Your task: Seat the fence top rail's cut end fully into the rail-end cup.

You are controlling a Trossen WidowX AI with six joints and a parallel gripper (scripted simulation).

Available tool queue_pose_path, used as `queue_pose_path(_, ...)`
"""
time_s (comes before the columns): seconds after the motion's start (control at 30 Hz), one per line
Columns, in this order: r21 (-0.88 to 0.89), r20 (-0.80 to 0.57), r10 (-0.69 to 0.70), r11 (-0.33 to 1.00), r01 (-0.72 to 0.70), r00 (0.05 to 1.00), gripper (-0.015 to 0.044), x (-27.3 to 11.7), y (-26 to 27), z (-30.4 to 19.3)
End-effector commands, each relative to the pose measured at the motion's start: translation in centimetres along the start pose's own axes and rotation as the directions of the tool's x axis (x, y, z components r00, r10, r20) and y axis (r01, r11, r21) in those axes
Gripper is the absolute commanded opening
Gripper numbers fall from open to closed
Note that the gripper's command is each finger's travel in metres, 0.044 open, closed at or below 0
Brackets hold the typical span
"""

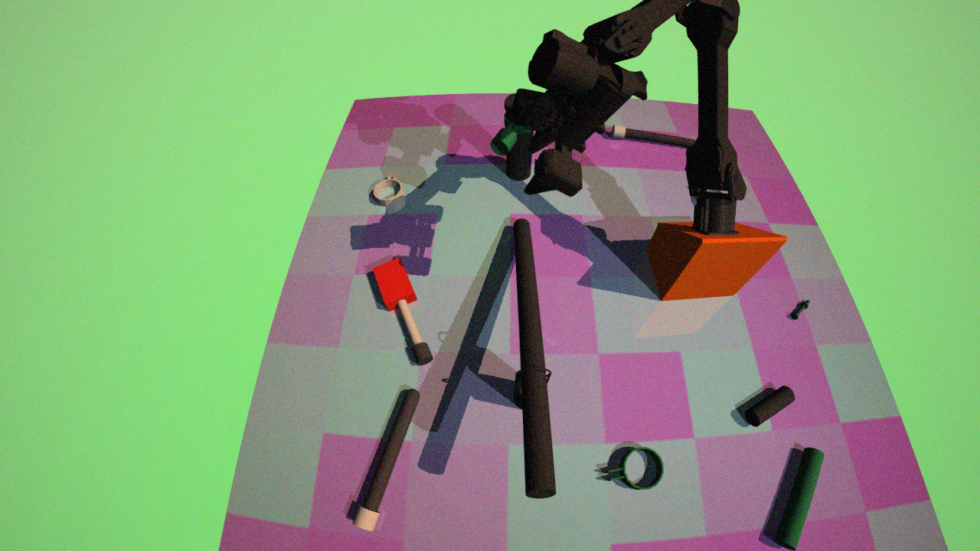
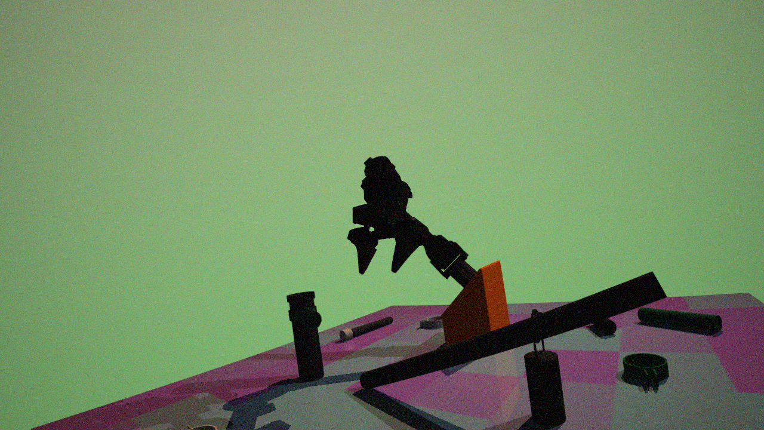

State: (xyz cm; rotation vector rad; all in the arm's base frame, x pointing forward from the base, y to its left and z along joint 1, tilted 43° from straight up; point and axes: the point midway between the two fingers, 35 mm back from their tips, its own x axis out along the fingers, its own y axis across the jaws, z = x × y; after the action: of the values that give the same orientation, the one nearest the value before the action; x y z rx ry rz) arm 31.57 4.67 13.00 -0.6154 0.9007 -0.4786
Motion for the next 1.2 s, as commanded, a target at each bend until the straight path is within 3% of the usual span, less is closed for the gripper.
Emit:
queue_pose_path(0.0,-0.114,-0.004,-0.018,0.993,0.018,1.000,0.0440,0.7,-1.4,0.5)
queue_pose_path(0.23,-0.534,-0.014,-0.060,0.845,0.043,0.998,0.0440,2.6,-6.4,1.8)
queue_pose_path(0.5,-0.883,-0.020,-0.135,0.468,0.046,0.991,0.0440,4.1,-12.8,2.5)
queue_pose_path(0.7,-0.953,-0.023,-0.167,0.303,0.029,0.986,0.0440,4.4,-15.1,2.5)
queue_pose_path(1.17,-0.953,-0.023,-0.167,0.303,0.029,0.986,0.0440,4.4,-15.1,2.5)
